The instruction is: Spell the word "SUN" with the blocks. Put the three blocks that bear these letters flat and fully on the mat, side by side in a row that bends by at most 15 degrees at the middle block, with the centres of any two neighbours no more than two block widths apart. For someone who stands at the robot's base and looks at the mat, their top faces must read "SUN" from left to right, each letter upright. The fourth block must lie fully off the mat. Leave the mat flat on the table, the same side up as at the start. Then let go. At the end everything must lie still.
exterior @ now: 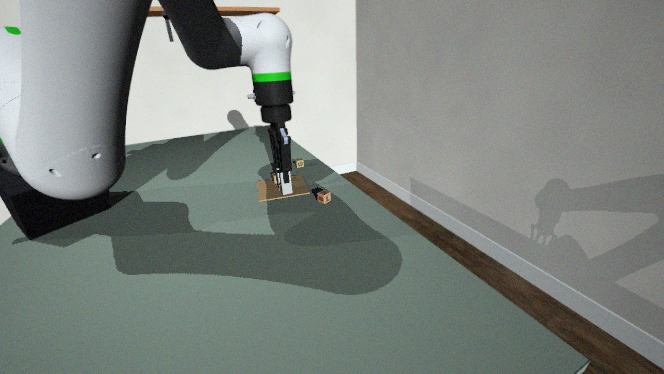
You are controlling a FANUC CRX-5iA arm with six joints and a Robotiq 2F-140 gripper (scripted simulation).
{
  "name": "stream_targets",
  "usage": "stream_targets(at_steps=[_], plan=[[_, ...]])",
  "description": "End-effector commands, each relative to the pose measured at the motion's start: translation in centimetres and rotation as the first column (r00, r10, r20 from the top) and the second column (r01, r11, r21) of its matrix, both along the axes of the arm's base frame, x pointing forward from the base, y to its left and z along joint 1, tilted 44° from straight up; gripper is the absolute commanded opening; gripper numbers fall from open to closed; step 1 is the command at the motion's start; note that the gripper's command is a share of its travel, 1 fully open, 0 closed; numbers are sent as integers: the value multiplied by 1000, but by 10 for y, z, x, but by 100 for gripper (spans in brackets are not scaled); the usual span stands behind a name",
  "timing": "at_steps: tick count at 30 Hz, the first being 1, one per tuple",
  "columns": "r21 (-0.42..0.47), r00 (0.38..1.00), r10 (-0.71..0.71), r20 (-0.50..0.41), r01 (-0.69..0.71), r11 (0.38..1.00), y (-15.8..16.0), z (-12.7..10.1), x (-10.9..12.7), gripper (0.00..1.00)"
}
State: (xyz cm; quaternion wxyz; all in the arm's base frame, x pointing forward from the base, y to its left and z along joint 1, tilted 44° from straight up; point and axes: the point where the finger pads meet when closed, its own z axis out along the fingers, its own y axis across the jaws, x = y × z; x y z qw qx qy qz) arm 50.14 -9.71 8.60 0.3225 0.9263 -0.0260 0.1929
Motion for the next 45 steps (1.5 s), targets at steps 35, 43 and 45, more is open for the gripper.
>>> stream_targets(at_steps=[35, 43, 45], plan=[[0, 1000, 0, 0, 0, 1000, 0, 0, 0, 20], [0, 1000, 0, 0, 0, 1000, 0, 0, 0, 25], [0, 1000, 0, 0, 0, 1000, 0, 0, 0, 25]])
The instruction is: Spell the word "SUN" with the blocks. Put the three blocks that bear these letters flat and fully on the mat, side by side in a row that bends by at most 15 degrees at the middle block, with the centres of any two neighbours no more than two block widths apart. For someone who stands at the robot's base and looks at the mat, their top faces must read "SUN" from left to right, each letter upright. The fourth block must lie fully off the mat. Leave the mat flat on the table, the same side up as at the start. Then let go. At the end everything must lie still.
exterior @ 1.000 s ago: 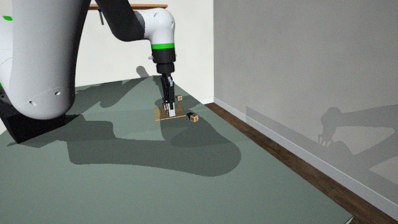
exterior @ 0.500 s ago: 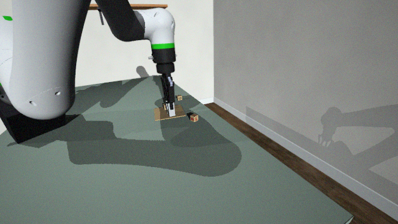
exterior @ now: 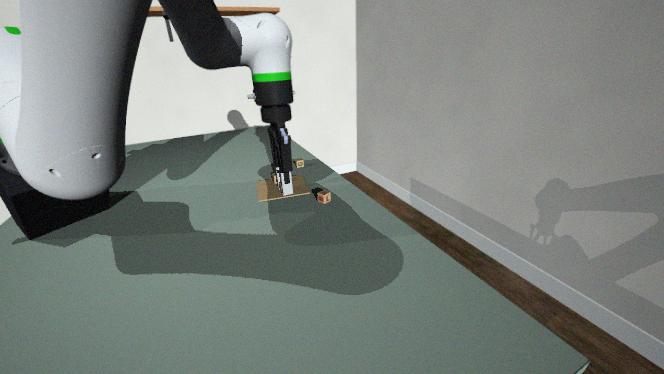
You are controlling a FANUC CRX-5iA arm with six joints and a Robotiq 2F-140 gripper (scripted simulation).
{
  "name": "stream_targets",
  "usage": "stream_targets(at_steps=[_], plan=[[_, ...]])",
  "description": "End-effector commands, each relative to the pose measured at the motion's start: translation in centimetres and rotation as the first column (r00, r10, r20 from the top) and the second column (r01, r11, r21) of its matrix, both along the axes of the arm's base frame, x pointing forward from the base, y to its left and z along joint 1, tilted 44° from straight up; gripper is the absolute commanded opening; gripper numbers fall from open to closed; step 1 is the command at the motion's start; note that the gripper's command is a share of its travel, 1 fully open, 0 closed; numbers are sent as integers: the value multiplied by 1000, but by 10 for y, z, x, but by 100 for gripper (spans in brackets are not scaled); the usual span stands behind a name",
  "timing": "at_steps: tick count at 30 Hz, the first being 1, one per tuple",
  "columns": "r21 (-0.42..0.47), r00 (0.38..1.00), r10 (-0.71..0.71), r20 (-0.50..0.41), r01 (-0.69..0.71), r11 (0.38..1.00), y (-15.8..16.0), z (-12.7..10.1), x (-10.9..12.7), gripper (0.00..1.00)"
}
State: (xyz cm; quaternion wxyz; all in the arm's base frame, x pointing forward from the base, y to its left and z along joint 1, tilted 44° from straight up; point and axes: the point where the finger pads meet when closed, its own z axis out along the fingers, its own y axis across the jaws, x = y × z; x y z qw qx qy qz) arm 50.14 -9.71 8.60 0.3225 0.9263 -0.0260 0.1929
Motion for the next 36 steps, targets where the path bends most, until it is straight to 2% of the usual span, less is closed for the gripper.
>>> stream_targets(at_steps=[1, 15, 29, 36], plan=[[0, 1000, 0, 0, 0, 1000, 0, 0, 0, 25], [0, 1000, 0, 0, 0, 1000, 5, 5, -2, 25], [0, 1000, 0, 0, 0, 1000, 45, 54, -25, 25], [0, 1000, 0, 0, 0, 1000, 54, 63, -30, 25]])
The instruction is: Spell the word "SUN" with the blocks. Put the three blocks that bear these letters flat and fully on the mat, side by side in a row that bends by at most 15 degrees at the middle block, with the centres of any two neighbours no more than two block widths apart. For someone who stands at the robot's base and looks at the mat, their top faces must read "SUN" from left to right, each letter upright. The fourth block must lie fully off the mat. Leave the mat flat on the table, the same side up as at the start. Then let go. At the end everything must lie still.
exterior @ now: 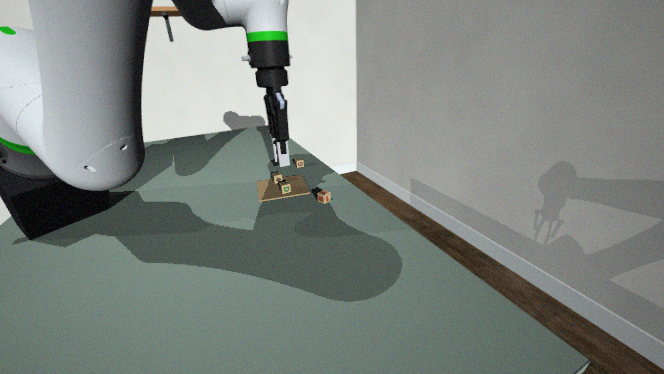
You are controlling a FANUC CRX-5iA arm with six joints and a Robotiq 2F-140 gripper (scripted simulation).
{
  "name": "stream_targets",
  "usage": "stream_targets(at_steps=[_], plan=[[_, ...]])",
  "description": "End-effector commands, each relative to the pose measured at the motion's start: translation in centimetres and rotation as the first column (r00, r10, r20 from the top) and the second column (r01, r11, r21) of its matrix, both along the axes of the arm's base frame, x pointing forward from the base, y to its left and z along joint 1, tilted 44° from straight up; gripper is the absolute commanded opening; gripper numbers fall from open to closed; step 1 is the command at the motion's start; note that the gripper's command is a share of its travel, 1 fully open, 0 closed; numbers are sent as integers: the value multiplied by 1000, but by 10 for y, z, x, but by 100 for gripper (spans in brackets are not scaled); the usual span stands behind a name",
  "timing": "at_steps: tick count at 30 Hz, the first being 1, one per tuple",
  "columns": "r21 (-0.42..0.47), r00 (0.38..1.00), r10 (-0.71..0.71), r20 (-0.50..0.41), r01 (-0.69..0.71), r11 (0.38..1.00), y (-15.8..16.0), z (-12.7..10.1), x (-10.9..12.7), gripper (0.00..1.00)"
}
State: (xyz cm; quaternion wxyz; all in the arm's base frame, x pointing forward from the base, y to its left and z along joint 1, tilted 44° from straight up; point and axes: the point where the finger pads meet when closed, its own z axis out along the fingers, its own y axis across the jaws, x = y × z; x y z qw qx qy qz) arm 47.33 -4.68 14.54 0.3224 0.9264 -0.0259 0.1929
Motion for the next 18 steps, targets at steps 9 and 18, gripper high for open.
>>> stream_targets(at_steps=[9, 18], plan=[[0, 1000, 0, 0, 0, 1000, 5, 5, -2, 100], [0, 1000, 0, 0, 0, 1000, 5, 5, -2, 100]])
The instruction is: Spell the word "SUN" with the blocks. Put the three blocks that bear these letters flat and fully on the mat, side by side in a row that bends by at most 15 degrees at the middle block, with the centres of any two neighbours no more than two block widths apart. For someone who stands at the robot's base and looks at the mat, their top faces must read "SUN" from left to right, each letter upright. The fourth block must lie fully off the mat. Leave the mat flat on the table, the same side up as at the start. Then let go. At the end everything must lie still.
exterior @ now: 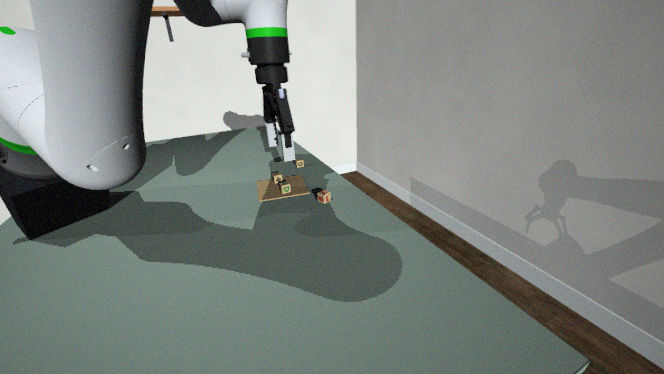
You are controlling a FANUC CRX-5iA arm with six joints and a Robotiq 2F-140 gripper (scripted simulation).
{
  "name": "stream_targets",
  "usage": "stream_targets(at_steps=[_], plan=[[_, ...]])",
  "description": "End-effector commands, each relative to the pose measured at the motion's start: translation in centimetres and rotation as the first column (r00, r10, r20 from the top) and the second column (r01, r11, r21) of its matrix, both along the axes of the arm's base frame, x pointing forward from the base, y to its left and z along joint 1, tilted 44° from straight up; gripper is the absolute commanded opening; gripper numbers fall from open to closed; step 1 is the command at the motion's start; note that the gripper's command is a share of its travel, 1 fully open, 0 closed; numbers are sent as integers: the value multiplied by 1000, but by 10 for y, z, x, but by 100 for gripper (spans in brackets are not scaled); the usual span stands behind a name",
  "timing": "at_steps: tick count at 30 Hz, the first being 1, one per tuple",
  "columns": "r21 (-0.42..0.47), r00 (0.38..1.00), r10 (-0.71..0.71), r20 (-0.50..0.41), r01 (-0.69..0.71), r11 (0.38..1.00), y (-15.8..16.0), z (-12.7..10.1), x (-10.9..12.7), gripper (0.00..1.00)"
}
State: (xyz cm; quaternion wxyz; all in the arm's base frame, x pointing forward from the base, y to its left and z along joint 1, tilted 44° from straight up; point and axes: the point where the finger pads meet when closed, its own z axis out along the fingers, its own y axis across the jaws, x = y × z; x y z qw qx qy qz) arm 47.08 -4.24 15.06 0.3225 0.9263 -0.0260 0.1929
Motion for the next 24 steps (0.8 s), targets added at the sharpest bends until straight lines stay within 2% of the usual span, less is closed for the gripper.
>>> stream_targets(at_steps=[1, 11, 14, 24], plan=[[0, 1000, 0, 0, 0, 1000, 0, 0, 0, 100], [-9, 999, 24, -21, -24, 1000, -5, 6, 5, 100], [-45, 987, 119, -108, -125, 991, -29, 32, 26, 100], [-96, 935, 255, -245, -285, 954, -77, 77, 52, 100]])
